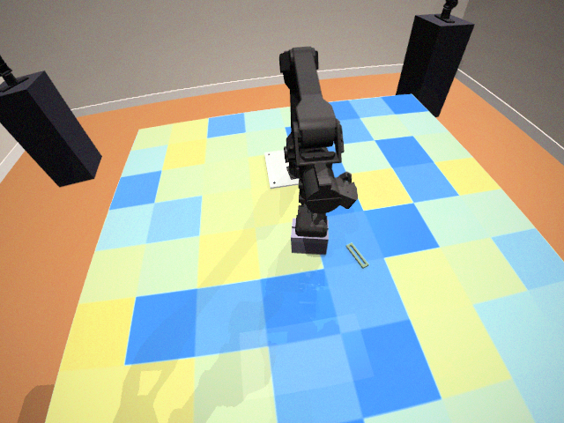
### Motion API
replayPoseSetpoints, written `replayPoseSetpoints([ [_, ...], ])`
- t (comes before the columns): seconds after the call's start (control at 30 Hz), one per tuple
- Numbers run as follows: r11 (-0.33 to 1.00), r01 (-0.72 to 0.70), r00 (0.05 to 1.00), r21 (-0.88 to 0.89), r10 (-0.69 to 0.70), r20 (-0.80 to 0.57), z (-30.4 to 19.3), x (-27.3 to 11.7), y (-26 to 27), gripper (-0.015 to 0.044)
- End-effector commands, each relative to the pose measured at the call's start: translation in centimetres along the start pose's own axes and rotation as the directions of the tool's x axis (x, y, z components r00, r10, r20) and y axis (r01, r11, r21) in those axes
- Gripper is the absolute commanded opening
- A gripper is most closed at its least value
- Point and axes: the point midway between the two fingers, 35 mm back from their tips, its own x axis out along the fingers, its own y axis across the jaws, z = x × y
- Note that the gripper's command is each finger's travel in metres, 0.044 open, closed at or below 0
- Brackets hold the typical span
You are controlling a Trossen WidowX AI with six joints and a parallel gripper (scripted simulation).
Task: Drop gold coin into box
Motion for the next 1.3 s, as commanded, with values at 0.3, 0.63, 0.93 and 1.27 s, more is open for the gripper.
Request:
replayPoseSetpoints([
  [0.3, 1.0, 0.0, 1.0, 0.0, 0.0, -0.001, -0.2, 0.0, 0.1, 0.0],
  [0.63, 1.0, -0.001, 1.0, 0.003, 0.001, -0.001, -0.2, 0.1, 0.1, 0.0],
  [0.93, 1.0, -0.001, 1.0, -0.003, 0.001, -0.001, -0.2, 0.7, 0.3, 0.0],
  [1.27, 1.0, -0.001, 1.0, -0.006, 0.001, -0.001, -0.2, 1.1, 0.3, 0.0],
])
